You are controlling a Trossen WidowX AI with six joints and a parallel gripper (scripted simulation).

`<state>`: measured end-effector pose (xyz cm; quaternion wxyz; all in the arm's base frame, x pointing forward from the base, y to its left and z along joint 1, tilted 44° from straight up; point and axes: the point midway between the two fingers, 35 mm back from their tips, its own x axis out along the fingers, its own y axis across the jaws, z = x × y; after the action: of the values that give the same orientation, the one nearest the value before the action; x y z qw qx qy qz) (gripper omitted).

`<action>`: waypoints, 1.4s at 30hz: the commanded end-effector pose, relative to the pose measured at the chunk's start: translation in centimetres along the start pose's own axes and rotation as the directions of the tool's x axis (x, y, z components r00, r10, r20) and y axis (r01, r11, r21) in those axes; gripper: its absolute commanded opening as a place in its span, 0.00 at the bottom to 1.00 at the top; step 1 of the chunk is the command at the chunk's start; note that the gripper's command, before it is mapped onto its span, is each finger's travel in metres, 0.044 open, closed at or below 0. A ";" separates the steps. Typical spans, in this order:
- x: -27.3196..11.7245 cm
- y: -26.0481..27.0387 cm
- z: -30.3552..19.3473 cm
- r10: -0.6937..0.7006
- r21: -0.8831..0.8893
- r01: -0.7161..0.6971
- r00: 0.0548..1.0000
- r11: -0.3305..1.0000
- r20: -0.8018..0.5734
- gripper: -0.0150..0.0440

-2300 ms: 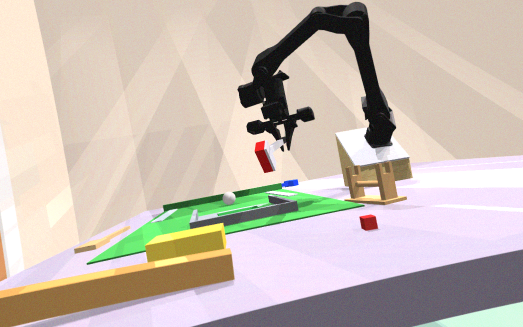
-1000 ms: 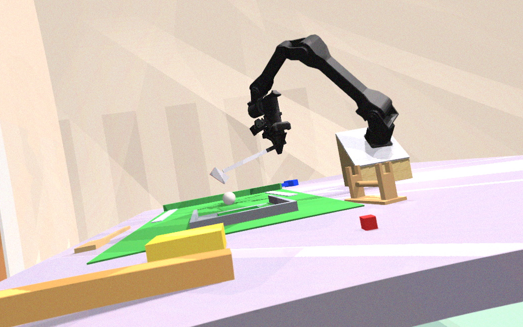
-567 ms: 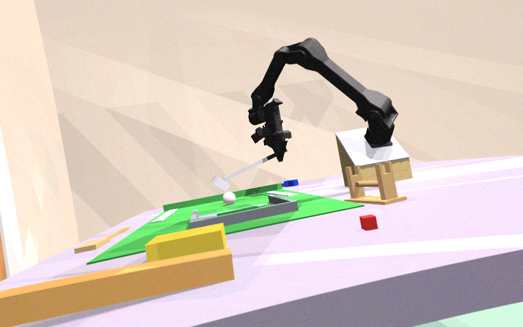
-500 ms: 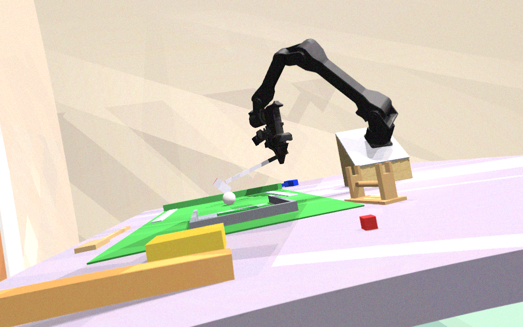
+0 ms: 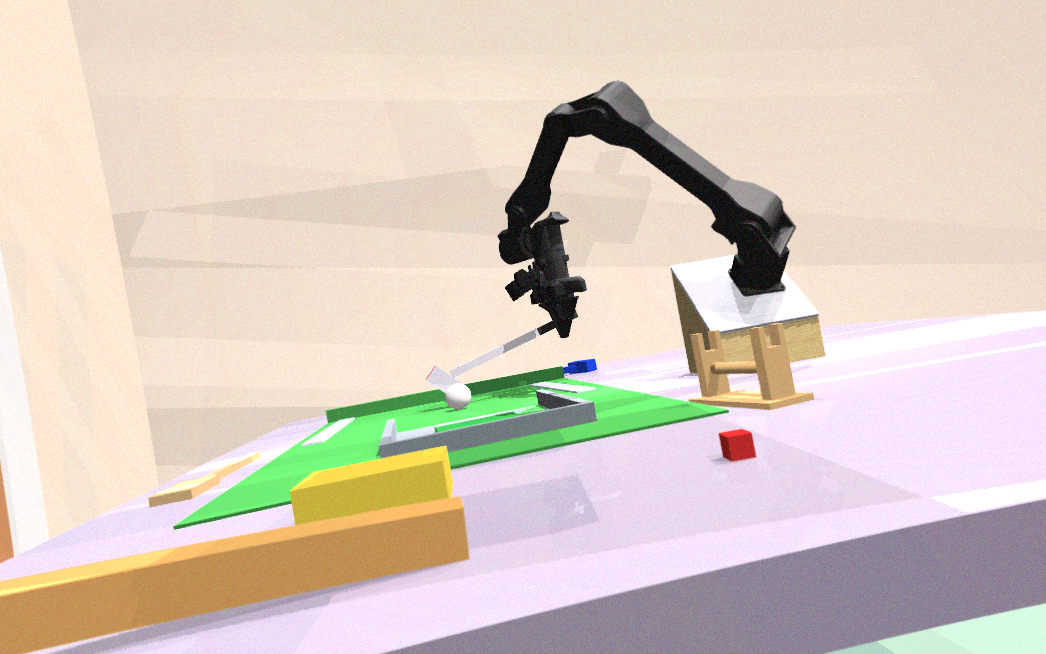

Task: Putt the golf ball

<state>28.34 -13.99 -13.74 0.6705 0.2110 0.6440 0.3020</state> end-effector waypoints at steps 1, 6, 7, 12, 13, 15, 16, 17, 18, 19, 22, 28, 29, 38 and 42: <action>0.6 0.1 0.1 0.003 0.004 -0.003 1.000 1.000 0.008 0.25; 1.3 0.1 0.1 0.004 0.004 -0.004 1.000 1.000 0.008 0.25; 1.3 0.1 0.1 0.004 0.004 -0.004 1.000 1.000 0.008 0.25; 1.0 0.0 0.0 0.000 0.000 0.000 1.000 1.000 0.001 0.25; 1.0 0.0 0.0 0.000 0.000 0.000 1.000 1.000 0.001 0.25; 1.0 0.0 0.0 0.000 0.000 0.000 1.000 1.000 0.001 0.25; 1.0 0.0 0.0 0.000 0.000 0.000 1.000 1.000 0.001 0.25; 1.0 0.0 0.0 0.000 0.000 0.000 1.000 1.000 0.001 0.25; 1.1 -0.2 0.0 0.000 0.000 0.000 1.000 1.000 0.001 0.25; 1.1 -0.3 0.0 0.000 0.000 0.000 1.000 1.000 0.002 0.25; 1.1 -1.2 0.1 0.001 0.001 -0.001 1.000 1.000 0.004 0.25; 1.3 -2.9 0.1 0.001 0.003 -0.001 1.000 1.000 0.009 0.25; 1.3 -2.9 0.1 0.001 0.003 -0.001 1.000 1.000 0.009 0.25; 1.2 -0.9 0.3 0.005 0.004 -0.005 1.000 1.000 0.006 0.25; 1.0 4.1 0.9 0.005 0.006 -0.005 1.000 1.000 0.007 0.25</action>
<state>28.31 -12.72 -14.20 0.6677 0.2205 0.6461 0.2969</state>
